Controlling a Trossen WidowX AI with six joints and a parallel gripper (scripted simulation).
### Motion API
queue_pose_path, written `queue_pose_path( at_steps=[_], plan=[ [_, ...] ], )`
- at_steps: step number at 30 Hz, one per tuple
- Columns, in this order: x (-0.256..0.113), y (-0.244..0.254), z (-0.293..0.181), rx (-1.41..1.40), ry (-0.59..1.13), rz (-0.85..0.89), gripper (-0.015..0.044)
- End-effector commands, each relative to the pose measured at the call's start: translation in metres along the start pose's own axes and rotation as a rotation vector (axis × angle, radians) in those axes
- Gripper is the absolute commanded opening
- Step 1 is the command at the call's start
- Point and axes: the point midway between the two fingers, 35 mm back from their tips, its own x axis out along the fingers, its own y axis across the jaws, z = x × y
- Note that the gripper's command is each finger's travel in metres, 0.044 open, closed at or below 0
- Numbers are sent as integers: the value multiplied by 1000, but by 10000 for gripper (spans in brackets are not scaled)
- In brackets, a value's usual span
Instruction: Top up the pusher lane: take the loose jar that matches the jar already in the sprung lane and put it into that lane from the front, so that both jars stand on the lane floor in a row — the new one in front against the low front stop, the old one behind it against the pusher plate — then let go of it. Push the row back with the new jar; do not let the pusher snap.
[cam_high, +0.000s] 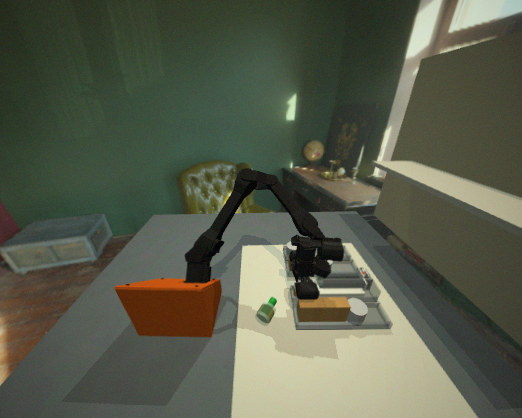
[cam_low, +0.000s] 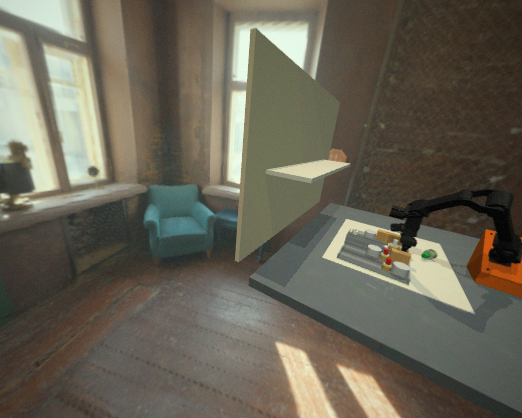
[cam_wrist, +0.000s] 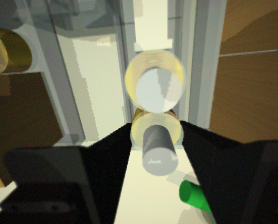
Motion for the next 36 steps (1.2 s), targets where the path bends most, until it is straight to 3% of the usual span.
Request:
queue_pose_path(
  at_steps=[1,36],
  plan=[
    [0,1,1,-2,-6,5,0],
    [0,0,-6,-2,-6,5,0]
  ],
)
